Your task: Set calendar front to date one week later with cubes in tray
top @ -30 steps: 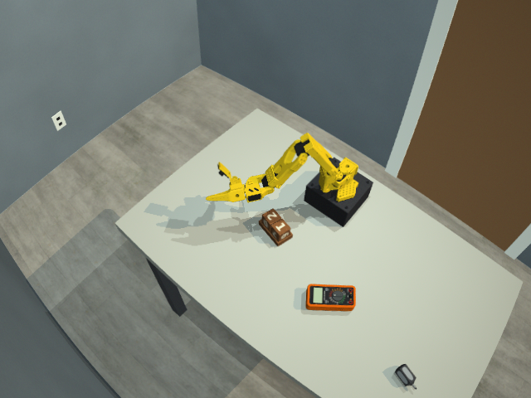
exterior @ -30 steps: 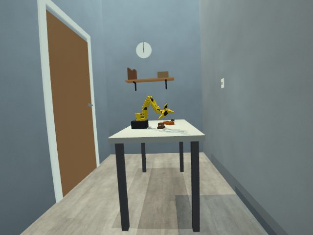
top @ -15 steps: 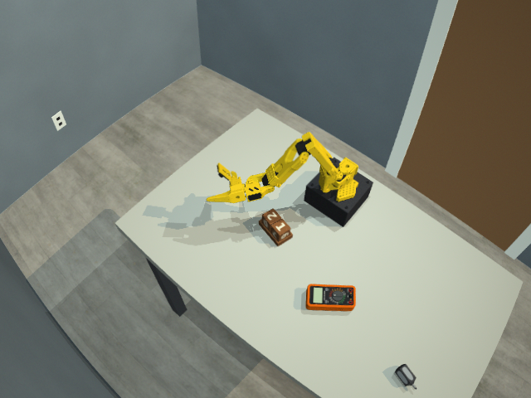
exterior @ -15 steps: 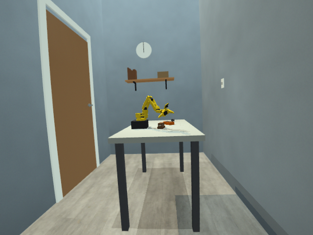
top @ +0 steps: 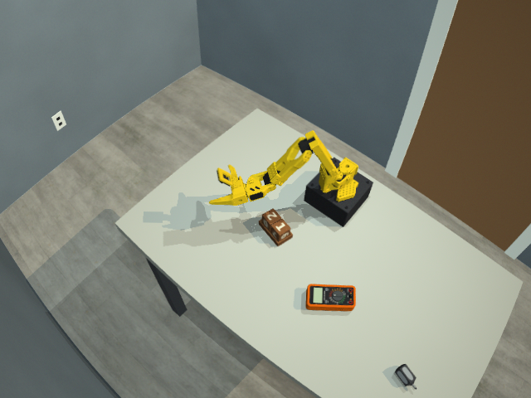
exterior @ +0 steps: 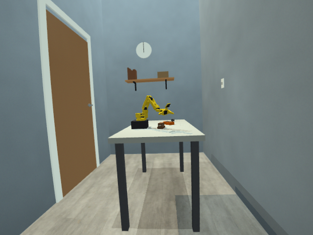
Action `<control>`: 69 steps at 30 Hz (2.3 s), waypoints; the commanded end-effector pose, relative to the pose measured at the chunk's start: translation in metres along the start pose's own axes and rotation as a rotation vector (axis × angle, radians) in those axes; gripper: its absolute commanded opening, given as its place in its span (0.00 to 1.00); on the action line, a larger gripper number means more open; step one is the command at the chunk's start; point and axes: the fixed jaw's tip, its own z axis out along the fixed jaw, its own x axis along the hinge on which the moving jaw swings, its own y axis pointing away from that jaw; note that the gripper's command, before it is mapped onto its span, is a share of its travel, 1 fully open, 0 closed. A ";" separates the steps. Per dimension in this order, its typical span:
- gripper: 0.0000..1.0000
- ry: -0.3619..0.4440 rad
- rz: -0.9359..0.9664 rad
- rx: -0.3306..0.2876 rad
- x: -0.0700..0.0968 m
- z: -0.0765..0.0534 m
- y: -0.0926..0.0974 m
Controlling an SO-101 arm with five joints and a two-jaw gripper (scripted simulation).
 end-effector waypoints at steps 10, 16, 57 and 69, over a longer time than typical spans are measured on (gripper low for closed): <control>0.86 0.127 -0.392 -0.036 0.011 -0.011 0.008; 0.84 0.170 -0.536 -0.059 0.016 -0.015 0.009; 0.58 0.404 -2.054 -0.734 0.060 -0.090 0.009; 0.51 0.324 -2.405 -1.046 0.068 -0.115 0.007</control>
